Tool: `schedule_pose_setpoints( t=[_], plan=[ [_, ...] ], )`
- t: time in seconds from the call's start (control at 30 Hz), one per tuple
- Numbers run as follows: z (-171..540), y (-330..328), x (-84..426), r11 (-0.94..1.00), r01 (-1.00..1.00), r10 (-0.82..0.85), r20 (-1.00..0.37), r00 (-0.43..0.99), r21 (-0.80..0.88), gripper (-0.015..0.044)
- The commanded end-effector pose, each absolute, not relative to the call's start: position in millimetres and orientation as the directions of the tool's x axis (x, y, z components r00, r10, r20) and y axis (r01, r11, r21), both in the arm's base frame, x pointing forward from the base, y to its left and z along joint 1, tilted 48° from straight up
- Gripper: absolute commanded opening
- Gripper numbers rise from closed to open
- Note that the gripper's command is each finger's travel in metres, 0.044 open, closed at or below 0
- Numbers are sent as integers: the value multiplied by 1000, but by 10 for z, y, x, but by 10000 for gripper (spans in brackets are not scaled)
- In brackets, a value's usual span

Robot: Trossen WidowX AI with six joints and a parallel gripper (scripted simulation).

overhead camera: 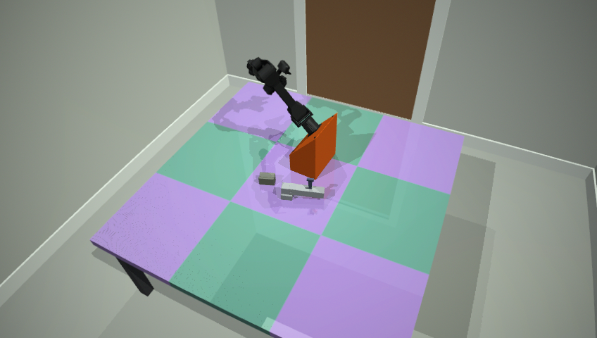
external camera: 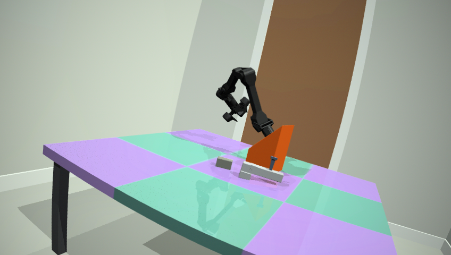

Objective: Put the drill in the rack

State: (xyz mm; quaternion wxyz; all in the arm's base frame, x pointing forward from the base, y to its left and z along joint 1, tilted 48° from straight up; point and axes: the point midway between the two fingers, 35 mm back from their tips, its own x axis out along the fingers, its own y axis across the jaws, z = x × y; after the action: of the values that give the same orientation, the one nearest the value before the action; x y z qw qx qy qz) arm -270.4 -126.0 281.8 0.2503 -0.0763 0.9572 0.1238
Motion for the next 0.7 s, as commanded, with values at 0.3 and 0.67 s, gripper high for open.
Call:
schedule_pose_setpoints(
  t=[0.3,0.67],
  plan=[
    [2809,-1302,-2691,959,-214,-95,-501,-860,187,138],
    [2537,-2433,-2018,924,-352,-372,-576,-728,-151,0]
  ],
)
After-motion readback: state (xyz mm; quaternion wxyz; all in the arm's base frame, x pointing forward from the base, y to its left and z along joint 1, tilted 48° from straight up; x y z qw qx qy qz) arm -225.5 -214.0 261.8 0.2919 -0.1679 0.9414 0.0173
